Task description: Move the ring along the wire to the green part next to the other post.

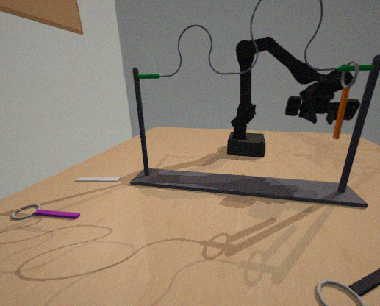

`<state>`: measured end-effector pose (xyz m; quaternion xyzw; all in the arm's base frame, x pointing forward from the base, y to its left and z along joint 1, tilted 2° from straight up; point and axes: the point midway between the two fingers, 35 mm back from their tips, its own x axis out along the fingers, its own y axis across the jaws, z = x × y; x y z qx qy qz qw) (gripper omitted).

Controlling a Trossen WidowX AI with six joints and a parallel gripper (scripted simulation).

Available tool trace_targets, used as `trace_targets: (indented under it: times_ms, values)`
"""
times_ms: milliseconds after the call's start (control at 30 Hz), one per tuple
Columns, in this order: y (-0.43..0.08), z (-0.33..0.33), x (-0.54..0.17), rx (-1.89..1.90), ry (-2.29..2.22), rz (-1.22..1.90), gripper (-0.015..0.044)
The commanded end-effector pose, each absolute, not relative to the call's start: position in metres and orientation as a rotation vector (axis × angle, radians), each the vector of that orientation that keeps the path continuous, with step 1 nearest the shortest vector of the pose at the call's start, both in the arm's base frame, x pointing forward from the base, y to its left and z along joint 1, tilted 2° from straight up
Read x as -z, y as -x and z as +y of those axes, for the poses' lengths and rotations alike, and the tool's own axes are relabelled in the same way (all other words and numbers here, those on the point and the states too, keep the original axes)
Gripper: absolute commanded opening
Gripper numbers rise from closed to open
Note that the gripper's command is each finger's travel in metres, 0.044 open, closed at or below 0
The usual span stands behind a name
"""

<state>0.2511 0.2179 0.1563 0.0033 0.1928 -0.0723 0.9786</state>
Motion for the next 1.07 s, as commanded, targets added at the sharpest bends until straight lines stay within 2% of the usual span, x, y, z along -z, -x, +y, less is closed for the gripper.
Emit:
trace_targets:
  times_ms: [0, 100, 267, 1033]
  values:
    - [-0.237, 0.221, -0.162, 0.145, -0.010, 0.390, 0.0239]
    - [-0.212, 0.223, -0.174, 0.142, -0.008, 0.383, 0.0317]
    - [-0.211, 0.223, -0.175, 0.142, -0.008, 0.381, 0.0440]
    - [-0.211, 0.223, -0.175, 0.142, -0.008, 0.381, 0.0440]
